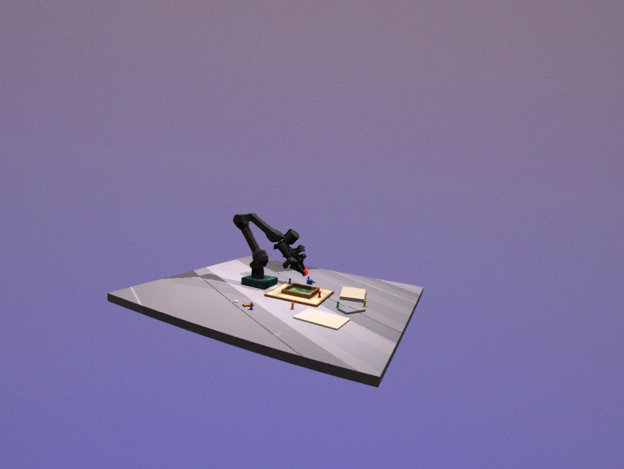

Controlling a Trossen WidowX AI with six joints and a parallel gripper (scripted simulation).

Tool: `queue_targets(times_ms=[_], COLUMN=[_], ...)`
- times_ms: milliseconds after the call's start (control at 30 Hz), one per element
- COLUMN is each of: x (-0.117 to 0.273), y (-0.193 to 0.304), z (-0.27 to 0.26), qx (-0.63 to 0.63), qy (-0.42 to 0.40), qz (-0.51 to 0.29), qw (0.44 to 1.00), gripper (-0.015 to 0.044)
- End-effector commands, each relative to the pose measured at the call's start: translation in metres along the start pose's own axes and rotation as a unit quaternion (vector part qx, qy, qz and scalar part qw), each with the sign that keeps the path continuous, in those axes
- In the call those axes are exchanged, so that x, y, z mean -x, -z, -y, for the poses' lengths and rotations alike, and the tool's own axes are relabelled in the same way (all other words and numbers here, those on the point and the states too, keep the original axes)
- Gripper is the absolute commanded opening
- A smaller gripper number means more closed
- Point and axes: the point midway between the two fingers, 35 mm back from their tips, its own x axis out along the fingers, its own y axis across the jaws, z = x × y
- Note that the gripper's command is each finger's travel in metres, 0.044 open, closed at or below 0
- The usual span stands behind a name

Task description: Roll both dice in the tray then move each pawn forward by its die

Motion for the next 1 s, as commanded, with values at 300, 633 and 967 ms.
queue_targets(times_ms=[300, 633, 967], x=[0.013, 0.0125, 0.0164], y=[0.0061, 0.0041, -0.0011], z=[-0.0015, -0.0011, -0.0011], qx=[-0.003, 0.0, -0.001], qy=[-0.001, 0.0, -0.001], qz=[-0.002, 0.0, -0.001], qw=[1.0, 1.0, 1.0], gripper=[0.0, 0.0, 0.0263])
